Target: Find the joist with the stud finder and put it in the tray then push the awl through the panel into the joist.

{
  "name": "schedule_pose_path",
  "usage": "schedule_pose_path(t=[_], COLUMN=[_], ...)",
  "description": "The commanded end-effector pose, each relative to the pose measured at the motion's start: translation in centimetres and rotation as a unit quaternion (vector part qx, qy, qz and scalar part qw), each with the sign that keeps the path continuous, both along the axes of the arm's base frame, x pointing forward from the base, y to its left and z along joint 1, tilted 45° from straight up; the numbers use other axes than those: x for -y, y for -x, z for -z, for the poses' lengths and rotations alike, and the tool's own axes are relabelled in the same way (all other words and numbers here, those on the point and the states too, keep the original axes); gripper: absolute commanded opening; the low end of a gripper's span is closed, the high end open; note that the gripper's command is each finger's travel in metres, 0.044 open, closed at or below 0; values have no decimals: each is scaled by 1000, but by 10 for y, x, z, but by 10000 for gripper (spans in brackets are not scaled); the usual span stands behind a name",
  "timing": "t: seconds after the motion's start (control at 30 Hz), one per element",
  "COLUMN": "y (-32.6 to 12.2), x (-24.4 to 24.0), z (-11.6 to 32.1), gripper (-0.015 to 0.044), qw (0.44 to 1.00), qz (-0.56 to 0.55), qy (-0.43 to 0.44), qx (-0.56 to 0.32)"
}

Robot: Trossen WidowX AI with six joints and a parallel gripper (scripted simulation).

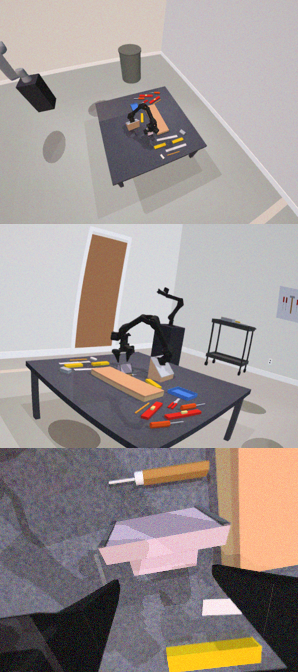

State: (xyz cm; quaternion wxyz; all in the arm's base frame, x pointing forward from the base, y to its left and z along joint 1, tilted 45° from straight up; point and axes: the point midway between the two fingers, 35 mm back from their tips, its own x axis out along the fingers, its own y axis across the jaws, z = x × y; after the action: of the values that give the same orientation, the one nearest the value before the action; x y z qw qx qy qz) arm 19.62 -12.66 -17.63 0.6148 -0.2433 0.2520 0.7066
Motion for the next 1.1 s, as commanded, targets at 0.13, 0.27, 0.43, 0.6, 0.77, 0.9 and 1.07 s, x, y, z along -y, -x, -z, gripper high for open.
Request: schedule_pose_path(t=[0.13,0.27,0.43,0.6,0.77,0.9,1.07], y=[-3,-4,-3,-3,-2,-1,0], x=[-5,-6,-11,-17,-23,-27,-33], z=[-2,-1,5,11,17,21,27], gripper=[440,440,440,440,440,440,440], qw=[1000,1000,1000,1000,1000,1000,1000], qz=[-7,-7,-7,-7,-7,-7,-7], qy=[-3,-3,-3,-3,-3,-3,-4], qx=[2,2,2,2,2,2,2])
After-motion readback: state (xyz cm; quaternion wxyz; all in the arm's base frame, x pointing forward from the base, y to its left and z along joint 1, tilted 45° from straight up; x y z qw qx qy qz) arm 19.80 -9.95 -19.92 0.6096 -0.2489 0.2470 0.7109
